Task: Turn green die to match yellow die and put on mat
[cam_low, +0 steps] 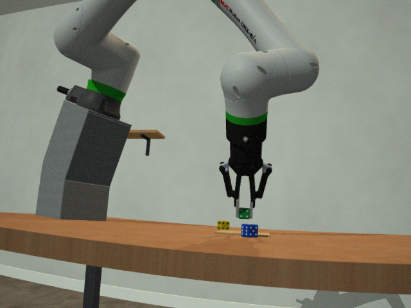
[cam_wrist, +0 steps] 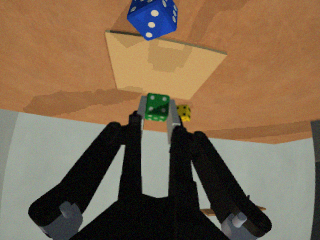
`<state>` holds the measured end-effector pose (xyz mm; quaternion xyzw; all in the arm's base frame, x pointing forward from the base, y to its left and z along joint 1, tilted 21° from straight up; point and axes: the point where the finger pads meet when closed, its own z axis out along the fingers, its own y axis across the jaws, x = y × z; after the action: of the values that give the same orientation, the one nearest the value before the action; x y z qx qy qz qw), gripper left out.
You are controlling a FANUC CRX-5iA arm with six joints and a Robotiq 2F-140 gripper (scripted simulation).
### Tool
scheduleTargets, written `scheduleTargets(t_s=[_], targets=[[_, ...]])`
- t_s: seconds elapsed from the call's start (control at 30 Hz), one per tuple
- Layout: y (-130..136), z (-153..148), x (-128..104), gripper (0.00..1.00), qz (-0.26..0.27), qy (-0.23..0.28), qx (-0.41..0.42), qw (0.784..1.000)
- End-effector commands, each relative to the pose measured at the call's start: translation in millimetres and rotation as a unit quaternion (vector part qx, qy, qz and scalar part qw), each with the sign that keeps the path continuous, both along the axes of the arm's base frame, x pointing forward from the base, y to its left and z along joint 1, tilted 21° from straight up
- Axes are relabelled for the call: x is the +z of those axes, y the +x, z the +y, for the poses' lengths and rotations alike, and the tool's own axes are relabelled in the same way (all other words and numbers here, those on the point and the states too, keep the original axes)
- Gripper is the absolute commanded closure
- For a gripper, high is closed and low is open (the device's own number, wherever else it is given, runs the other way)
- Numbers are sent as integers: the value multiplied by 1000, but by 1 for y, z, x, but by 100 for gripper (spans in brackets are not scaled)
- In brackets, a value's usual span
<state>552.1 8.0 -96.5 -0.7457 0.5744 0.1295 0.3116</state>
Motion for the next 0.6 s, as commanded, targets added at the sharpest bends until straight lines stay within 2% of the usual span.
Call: scheduleTargets(t_s=[0.0,0.57], targets=[[2,-1,-4,84,0,0,0,1000],[9,-3,-24,84,0,0,0,1000]])
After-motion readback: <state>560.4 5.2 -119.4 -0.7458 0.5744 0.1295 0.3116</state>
